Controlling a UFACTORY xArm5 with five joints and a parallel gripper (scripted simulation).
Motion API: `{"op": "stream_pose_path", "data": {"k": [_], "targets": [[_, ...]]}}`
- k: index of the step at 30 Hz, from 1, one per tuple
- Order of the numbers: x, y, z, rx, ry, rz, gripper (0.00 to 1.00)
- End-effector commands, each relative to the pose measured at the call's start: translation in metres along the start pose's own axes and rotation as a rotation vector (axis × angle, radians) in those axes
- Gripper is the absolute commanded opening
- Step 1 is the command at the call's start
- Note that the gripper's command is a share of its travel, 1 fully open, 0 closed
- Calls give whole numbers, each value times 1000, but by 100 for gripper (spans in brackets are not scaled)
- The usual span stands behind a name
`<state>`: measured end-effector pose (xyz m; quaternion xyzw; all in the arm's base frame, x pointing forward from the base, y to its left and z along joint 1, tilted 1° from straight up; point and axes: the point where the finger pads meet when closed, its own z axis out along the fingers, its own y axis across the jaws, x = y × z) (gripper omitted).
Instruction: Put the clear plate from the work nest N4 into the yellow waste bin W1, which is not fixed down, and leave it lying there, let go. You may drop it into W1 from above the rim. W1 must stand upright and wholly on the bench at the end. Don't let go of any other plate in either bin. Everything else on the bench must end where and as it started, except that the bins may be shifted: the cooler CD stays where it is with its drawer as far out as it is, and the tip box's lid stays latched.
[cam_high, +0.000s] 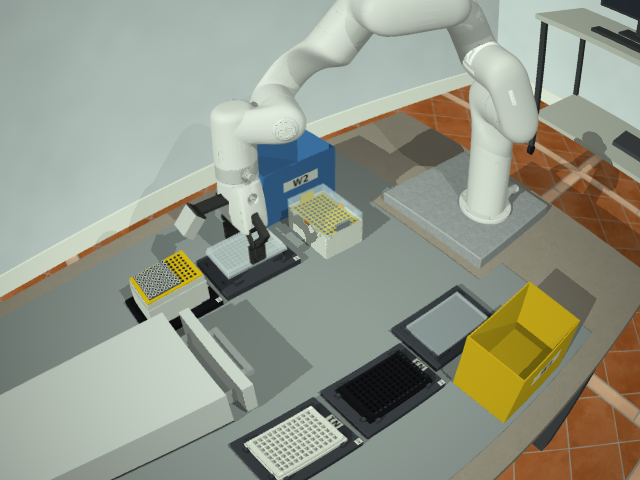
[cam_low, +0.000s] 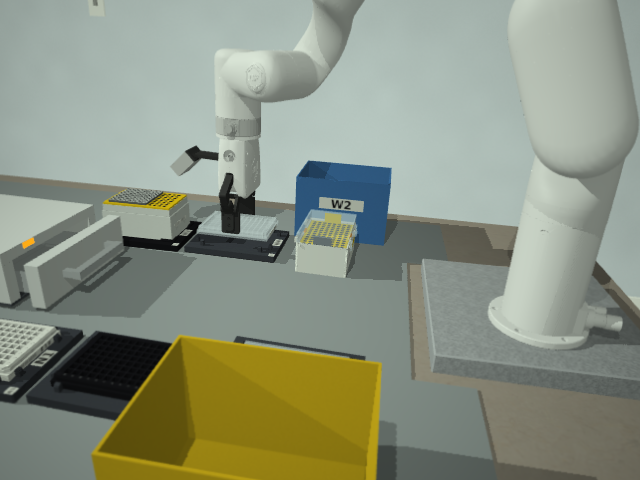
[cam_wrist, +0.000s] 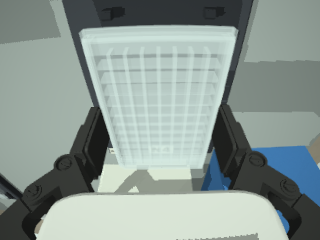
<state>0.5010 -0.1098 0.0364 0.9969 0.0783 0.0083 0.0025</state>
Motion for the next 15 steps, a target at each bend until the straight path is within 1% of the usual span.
{"op": "stream_pose_path", "data": {"k": [1,8,15], "targets": [[1,0,-4,-1,4,0,0],[1,0,-4,-1,4,0,0],[1,0,-15,-1,4,0,0]]}}
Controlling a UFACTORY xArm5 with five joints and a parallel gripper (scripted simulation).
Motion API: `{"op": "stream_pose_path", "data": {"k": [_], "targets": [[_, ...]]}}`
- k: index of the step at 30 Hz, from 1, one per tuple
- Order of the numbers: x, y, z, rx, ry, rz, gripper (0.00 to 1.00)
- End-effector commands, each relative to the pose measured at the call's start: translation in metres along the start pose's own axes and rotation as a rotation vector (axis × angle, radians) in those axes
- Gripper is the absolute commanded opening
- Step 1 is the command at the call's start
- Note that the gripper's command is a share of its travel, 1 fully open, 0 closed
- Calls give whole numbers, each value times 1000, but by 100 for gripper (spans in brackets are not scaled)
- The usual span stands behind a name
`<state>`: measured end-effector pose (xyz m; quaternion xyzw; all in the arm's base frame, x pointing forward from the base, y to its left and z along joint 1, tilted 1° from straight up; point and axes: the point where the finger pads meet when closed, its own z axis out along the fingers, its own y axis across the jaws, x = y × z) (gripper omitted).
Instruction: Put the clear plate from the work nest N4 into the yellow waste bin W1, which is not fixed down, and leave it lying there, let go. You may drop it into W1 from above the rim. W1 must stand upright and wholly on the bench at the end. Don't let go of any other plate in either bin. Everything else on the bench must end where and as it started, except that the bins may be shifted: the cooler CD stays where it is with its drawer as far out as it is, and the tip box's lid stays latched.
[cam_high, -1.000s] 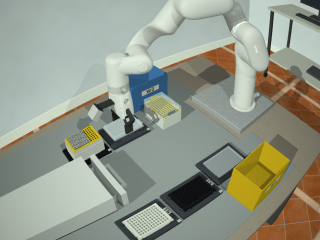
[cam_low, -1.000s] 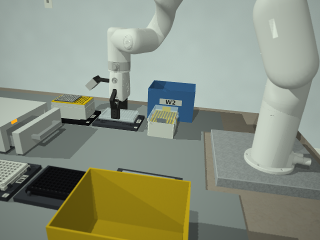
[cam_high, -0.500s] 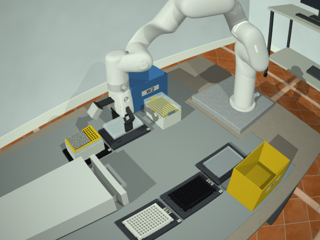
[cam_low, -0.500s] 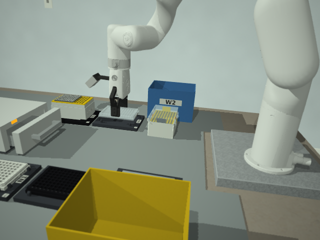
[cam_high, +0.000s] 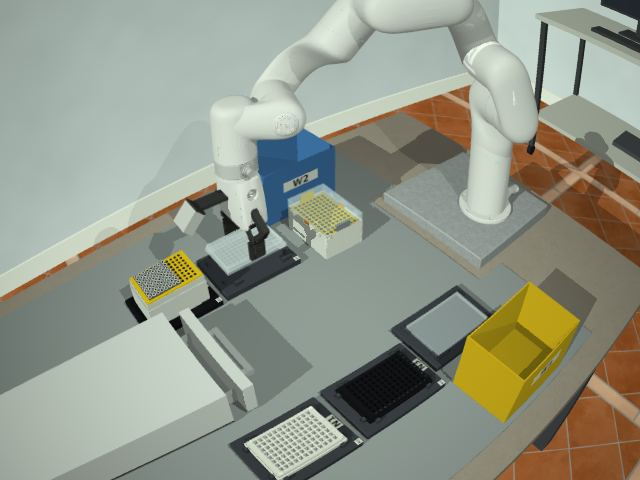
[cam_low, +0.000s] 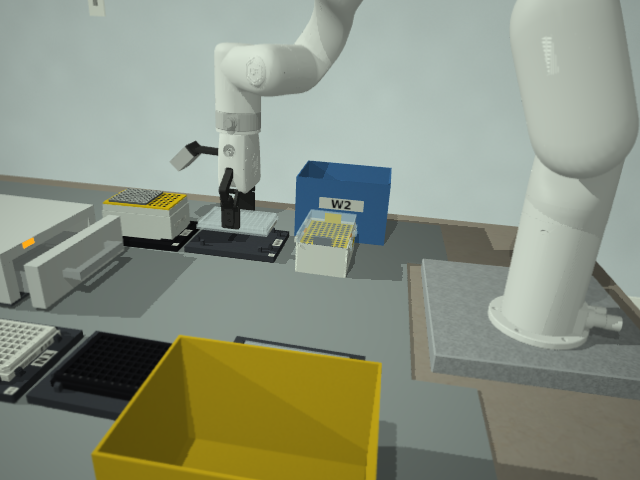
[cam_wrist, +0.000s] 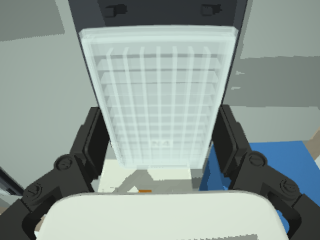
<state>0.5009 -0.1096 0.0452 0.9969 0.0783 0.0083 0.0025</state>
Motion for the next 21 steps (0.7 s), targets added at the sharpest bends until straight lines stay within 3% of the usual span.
{"op": "stream_pose_path", "data": {"k": [1,21], "targets": [[1,0,-8,-1,4,0,0],[1,0,-38,-1,4,0,0]]}}
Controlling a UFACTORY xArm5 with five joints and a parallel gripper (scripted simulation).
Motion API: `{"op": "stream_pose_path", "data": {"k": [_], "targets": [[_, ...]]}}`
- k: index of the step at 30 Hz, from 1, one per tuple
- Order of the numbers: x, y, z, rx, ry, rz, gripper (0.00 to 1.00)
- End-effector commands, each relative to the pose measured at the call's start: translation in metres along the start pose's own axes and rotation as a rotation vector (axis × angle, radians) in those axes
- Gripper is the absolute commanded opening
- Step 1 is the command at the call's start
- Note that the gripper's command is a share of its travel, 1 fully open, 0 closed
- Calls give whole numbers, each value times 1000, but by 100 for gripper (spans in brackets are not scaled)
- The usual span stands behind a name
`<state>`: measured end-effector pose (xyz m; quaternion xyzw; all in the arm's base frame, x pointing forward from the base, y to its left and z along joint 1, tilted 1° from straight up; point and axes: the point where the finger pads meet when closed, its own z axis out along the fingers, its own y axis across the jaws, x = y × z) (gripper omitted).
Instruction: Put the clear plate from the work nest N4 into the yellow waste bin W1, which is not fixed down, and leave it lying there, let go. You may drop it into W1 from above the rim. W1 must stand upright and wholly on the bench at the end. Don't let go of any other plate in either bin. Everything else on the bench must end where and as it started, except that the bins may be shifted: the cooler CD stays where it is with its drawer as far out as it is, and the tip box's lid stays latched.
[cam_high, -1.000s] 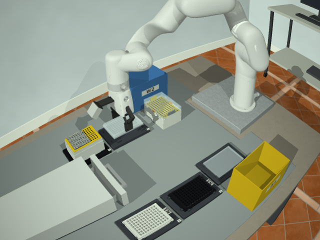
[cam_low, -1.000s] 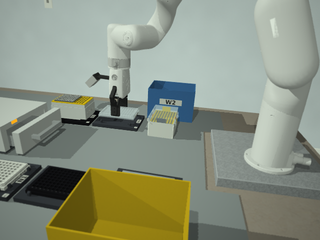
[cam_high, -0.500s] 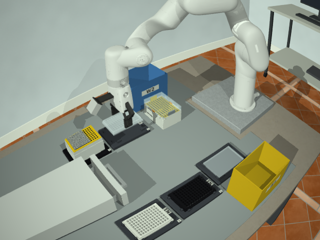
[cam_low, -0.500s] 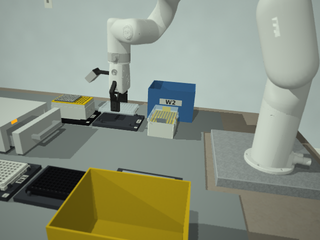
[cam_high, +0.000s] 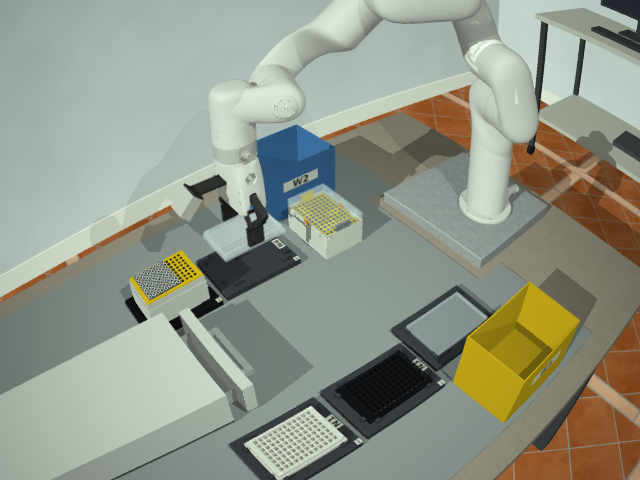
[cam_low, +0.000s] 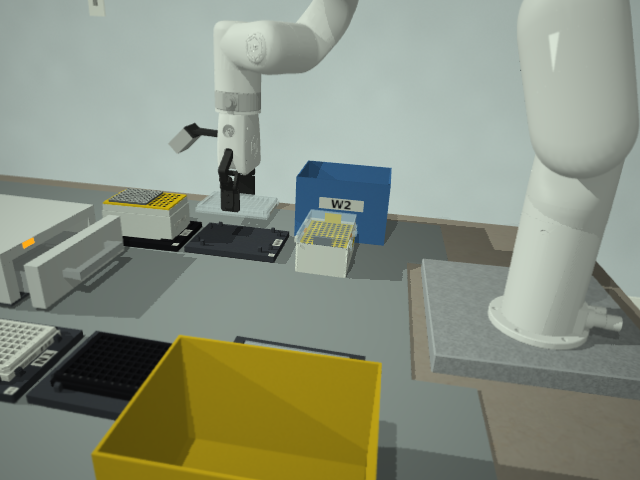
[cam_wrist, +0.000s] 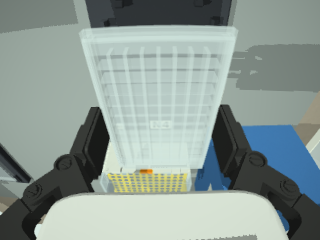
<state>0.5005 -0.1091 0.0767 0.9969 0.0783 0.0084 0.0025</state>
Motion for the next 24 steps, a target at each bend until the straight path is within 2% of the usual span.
{"op": "stream_pose_path", "data": {"k": [1,24], "targets": [[1,0,-8,-1,4,0,0],[1,0,-40,-1,4,0,0]]}}
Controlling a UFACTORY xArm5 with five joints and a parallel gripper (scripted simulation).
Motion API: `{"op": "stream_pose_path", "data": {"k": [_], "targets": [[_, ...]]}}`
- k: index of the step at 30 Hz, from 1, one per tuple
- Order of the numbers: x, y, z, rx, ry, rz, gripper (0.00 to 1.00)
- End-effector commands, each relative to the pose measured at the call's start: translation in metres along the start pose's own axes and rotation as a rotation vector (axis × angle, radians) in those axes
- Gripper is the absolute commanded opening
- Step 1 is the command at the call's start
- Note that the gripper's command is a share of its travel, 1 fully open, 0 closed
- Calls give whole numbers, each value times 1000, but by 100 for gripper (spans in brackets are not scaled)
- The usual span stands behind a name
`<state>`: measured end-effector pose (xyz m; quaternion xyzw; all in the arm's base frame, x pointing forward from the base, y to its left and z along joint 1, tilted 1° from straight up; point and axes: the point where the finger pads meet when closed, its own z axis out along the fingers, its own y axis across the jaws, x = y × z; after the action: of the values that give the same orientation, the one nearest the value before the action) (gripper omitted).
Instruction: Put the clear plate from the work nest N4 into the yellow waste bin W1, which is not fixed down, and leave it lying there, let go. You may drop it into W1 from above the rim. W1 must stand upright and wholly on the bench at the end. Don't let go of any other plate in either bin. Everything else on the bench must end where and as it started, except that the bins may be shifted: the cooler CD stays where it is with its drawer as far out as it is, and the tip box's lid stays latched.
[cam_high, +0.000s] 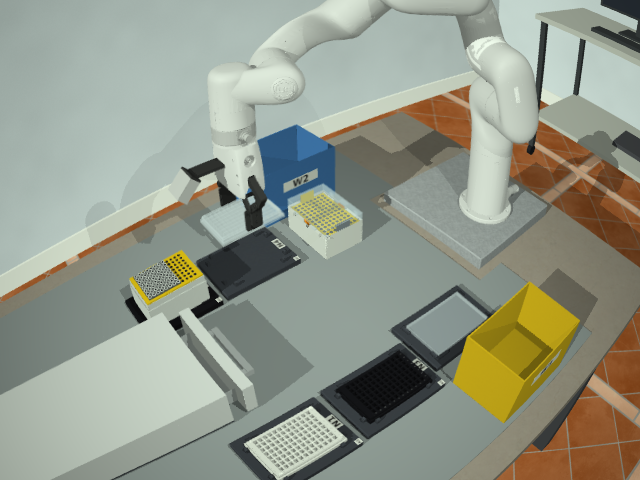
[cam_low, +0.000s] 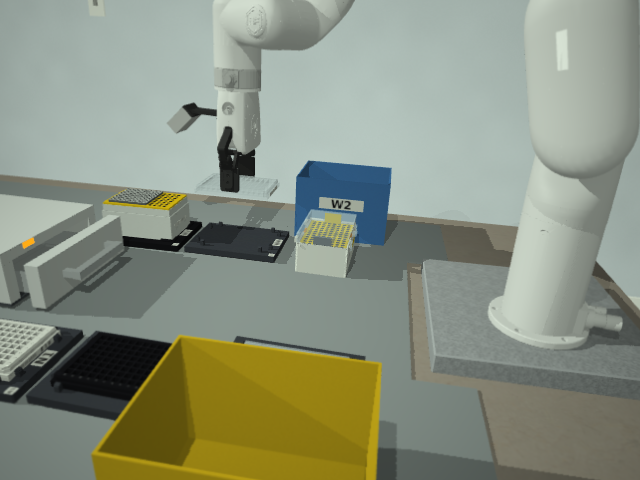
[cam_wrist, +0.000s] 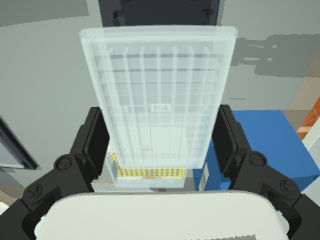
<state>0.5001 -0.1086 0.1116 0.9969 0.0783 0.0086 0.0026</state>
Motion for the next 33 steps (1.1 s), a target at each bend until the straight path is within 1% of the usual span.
{"op": "stream_pose_path", "data": {"k": [1,13,15,21,29,33], "targets": [[1,0,-7,-1,3,0,0],[1,0,-27,-1,3,0,0],[1,0,-27,-1,3,0,0],[1,0,-36,-1,3,0,0],[1,0,-36,-1,3,0,0],[-1,-5,-36,-1,3,-12,0]]}}
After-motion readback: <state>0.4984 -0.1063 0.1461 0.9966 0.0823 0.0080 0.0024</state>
